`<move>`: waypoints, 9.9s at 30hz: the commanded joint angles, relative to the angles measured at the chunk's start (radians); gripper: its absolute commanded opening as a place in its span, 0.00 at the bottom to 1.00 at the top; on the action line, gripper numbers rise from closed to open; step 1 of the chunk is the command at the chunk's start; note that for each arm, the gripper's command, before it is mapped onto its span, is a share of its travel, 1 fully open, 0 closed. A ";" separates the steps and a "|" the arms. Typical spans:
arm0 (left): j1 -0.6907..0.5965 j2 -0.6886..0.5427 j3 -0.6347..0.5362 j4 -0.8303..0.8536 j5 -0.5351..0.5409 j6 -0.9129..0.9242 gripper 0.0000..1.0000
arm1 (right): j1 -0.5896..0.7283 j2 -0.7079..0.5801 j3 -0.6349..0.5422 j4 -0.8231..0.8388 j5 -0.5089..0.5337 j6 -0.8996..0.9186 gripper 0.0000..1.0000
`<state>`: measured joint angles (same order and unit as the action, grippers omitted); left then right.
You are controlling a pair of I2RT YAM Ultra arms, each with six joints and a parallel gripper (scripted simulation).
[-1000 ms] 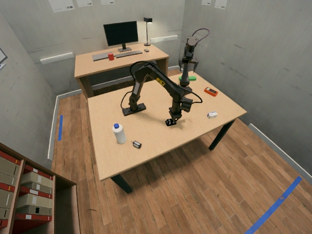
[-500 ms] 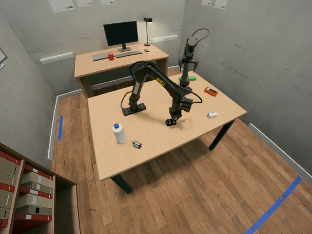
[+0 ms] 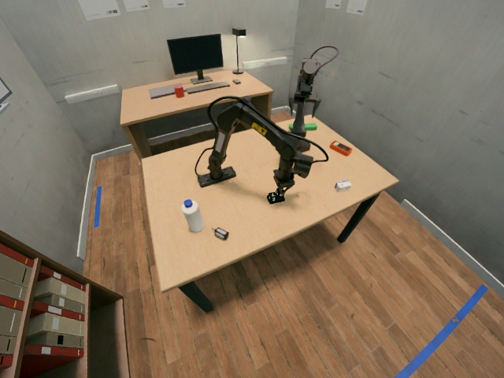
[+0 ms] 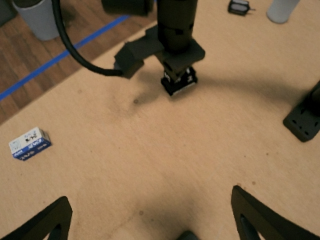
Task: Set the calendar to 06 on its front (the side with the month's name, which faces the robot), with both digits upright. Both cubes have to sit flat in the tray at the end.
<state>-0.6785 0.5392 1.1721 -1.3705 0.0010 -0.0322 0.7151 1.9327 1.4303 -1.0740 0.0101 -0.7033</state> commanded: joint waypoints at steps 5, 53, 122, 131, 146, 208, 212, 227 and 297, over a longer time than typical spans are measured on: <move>-0.007 -0.018 0.021 0.044 0.013 -0.005 1.00 | -0.009 -0.039 0.066 -0.093 -0.010 -0.008 0.26; -0.382 -0.245 -0.834 0.893 -0.030 -0.031 1.00 | -0.453 -0.380 -0.538 0.180 -0.013 -0.437 0.26; -0.382 -0.244 -0.835 0.894 -0.030 -0.031 1.00 | -0.455 -0.342 -0.495 0.145 -0.009 2.003 0.26; -0.382 -0.244 -0.835 0.894 -0.030 -0.031 1.00 | -0.454 -0.340 -0.494 0.143 -0.006 1.988 0.26; -0.382 -0.244 -0.835 0.894 -0.030 -0.031 1.00 | -0.454 -0.322 -0.503 0.185 -0.006 1.990 0.26; -0.382 -0.244 -0.835 0.894 -0.030 -0.031 1.00 | -0.468 -0.411 -0.486 0.128 0.003 1.977 0.68; -0.382 -0.244 -0.835 0.894 -0.030 -0.031 1.00 | -0.472 -0.434 -0.433 0.055 0.003 1.969 1.00; -0.381 -0.245 -0.834 0.900 -0.037 -0.038 1.00 | -0.444 -0.390 -0.359 -0.052 -0.007 1.953 1.00; -0.310 -0.341 -0.618 0.598 -0.043 -0.037 1.00 | -0.185 -0.139 -0.103 -0.203 0.140 -0.110 1.00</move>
<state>-0.9981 0.2180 0.5198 -0.7704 -0.0360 -0.0647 0.5285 1.7790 1.2968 -1.2850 0.1555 -0.7952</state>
